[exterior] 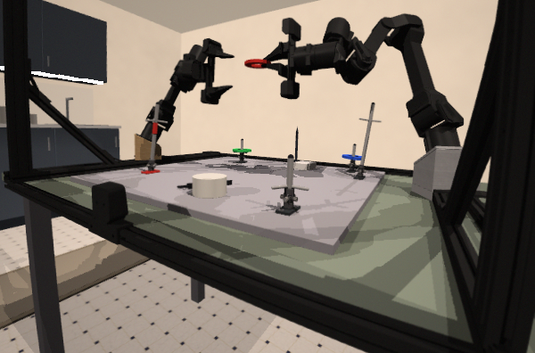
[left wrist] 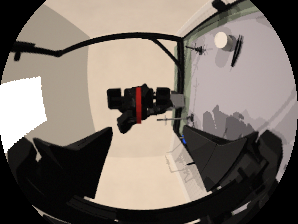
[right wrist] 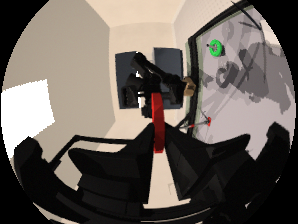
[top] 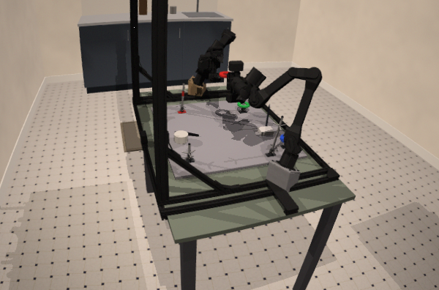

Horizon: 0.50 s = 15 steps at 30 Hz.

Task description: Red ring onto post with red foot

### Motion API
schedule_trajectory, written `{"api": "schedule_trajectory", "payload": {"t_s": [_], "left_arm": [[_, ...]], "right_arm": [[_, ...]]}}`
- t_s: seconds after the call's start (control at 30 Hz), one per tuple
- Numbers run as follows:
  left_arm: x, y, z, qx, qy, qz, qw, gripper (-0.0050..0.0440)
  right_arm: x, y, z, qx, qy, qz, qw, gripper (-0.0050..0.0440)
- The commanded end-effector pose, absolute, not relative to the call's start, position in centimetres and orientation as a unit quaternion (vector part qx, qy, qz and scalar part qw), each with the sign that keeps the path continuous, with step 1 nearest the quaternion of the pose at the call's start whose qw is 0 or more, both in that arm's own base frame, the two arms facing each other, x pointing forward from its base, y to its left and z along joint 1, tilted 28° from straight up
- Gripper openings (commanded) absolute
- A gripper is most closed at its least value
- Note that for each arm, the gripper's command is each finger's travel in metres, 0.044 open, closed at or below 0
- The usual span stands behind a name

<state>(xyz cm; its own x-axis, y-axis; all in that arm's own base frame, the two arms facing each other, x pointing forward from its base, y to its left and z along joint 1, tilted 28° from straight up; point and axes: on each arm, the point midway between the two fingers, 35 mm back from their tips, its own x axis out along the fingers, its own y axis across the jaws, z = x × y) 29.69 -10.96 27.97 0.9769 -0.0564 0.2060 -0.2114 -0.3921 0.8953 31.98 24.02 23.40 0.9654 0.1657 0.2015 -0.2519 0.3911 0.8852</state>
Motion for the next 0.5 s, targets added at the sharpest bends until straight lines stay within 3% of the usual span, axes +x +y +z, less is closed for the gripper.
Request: {"api": "schedule_trajectory", "payload": {"t_s": [0.0, 0.47], "left_arm": [[31.1, -7.6, 28.3, 0.819, -0.030, 0.070, 0.569, 0.0400], [32.1, 0.4, 25.9, 0.779, 0.126, 0.022, 0.614, 0.0400]], "right_arm": [[32.0, 24.1, 23.4, 0.538, -0.039, 0.128, 0.832, 0.0000], [32.0, 24.1, 23.4, 0.538, -0.039, 0.128, 0.832, 0.0000]]}}
